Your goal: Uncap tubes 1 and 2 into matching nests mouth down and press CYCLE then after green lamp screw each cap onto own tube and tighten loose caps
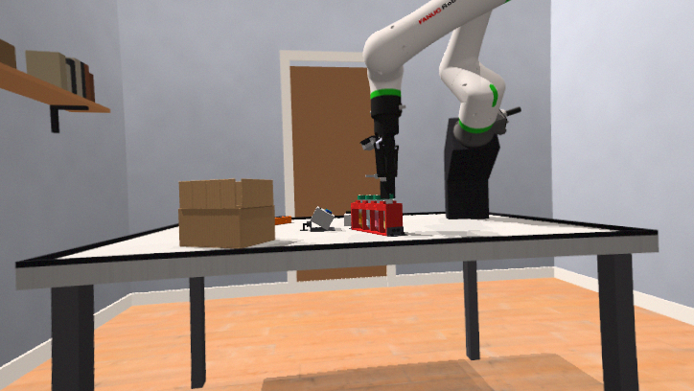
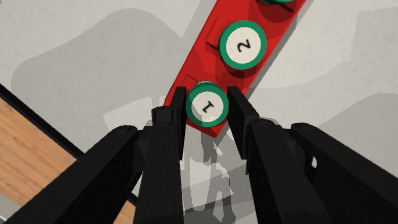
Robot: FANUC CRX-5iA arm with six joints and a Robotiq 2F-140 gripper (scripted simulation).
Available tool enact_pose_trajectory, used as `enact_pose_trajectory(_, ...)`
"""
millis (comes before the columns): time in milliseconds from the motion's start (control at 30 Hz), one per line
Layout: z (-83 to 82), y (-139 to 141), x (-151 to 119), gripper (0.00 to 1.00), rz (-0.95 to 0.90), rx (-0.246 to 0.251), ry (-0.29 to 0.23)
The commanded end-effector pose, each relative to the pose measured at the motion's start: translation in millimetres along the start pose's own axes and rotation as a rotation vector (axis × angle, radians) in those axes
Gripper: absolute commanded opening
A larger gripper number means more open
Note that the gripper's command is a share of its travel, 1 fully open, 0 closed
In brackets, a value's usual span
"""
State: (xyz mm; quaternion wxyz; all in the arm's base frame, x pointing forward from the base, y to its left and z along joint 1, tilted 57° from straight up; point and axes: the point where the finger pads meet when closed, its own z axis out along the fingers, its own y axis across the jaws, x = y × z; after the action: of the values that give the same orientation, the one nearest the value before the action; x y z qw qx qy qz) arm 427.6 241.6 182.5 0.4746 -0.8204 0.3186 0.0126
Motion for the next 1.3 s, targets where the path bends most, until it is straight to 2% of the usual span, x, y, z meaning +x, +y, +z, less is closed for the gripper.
enact_pose_trajectory(0, -0.4, -0.2, 0.7, 0.41, -0.006, 0.009, -0.009)
enact_pose_trajectory(400, -0.4, -0.2, 0.6, 0.41, -0.005, 0.009, -0.009)
enact_pose_trajectory(500, -0.4, -0.2, 0.7, 0.41, 0.244, 0.008, -0.010)
enact_pose_trajectory(700, -0.4, -0.2, 0.7, 0.41, 0.496, 0.008, -0.012)
enact_pose_trajectory(767, -0.4, -0.2, 0.7, 0.41, 0.496, 0.008, -0.012)
enact_pose_trajectory(833, -0.4, -0.2, 0.7, 0.41, 0.683, 0.006, -0.012)
enact_pose_trajectory(1067, -0.4, -0.2, 0.7, 0.41, 1.009, 0.006, -0.015)
enact_pose_trajectory(1267, -0.3, -0.3, 0.8, 0.41, 1.042, 0.004, -0.013)
